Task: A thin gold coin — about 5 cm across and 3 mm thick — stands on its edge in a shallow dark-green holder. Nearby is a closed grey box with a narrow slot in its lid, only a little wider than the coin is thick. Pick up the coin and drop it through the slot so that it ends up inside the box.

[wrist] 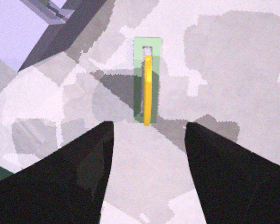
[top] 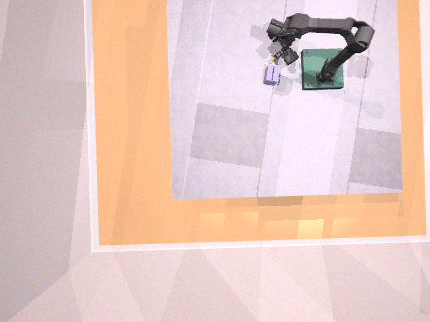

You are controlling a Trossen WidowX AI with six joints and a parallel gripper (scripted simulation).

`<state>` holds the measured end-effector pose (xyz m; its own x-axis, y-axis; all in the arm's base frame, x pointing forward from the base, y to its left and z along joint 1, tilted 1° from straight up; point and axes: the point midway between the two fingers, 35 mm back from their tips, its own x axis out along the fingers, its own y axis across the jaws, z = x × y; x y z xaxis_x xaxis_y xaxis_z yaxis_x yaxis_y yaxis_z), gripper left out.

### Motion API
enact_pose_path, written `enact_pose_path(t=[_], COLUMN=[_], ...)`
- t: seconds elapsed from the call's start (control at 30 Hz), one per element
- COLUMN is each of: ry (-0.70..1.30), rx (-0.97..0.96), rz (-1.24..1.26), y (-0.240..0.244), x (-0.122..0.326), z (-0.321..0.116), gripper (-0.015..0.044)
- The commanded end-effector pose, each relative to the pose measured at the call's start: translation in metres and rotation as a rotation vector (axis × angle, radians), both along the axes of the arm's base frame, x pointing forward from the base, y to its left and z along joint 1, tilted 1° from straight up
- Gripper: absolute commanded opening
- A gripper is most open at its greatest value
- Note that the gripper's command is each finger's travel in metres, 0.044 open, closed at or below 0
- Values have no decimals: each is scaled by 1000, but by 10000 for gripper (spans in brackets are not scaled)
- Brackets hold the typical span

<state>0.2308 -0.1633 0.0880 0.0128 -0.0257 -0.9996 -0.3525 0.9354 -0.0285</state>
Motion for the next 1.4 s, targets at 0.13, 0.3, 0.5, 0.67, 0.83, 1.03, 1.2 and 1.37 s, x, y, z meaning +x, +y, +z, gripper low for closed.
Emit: enact_pose_path(t=[0.13, 0.3, 0.5, 0.67, 0.83, 1.03, 1.2, 1.37], ry=[-1, -1, -1, -1, -1, -1, -1, -1], rx=[-5, -5, -5, -5, -5, -5, -5, -5], rz=[3, 3, 3, 3, 3, 3, 3, 3], y=[-1, -2, -2, -2, -2, -2, -2, -2], x=[0, 0, 1, 1, 1, 1, 1, 1], z=[-17, -24, -33, -41, -49, -59, -67, -71], gripper=[161, 161, 161, 161, 161, 161, 161, 134])
